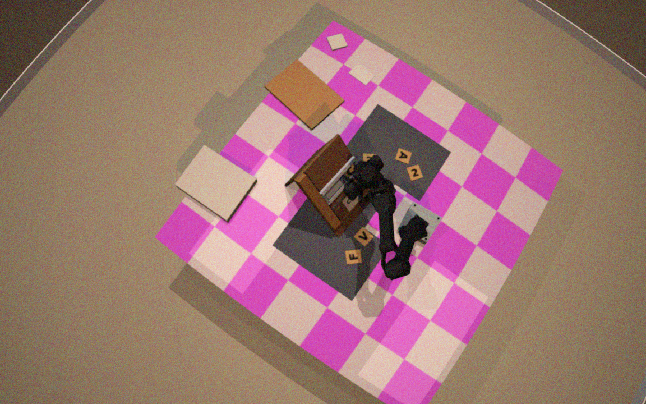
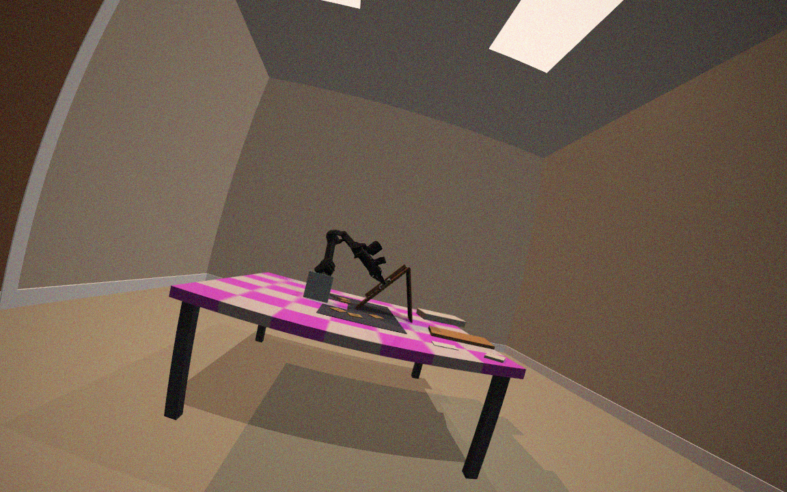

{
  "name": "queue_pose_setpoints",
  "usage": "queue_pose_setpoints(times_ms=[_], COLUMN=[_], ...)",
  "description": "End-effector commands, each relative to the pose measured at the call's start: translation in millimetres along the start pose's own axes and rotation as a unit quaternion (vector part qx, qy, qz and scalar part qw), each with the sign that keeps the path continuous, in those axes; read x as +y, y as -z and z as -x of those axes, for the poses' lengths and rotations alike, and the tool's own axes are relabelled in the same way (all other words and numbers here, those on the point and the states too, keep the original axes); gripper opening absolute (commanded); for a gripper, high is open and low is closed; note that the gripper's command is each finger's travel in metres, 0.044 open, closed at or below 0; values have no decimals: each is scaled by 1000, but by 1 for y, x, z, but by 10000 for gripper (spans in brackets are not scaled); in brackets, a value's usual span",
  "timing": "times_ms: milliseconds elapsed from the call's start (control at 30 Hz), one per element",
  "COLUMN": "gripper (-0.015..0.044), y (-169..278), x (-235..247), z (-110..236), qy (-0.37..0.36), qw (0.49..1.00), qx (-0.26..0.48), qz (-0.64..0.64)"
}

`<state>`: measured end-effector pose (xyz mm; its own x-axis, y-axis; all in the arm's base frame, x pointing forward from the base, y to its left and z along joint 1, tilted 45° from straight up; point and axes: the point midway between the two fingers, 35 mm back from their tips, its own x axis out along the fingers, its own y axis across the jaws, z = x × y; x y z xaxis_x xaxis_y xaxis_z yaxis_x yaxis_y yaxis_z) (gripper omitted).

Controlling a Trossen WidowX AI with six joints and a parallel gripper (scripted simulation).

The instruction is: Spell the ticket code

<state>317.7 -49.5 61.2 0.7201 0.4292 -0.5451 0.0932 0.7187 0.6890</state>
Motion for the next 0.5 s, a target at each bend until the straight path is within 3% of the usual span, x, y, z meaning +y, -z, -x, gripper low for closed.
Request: queue_pose_setpoints(times_ms=[0, 467], gripper=[0, 0], y=[0, 0], x=[2, 12], z=[1, 0], qy=[2, 2], qw=[1000, 1000], qx=[-1, -1], qz=[-1, -1])
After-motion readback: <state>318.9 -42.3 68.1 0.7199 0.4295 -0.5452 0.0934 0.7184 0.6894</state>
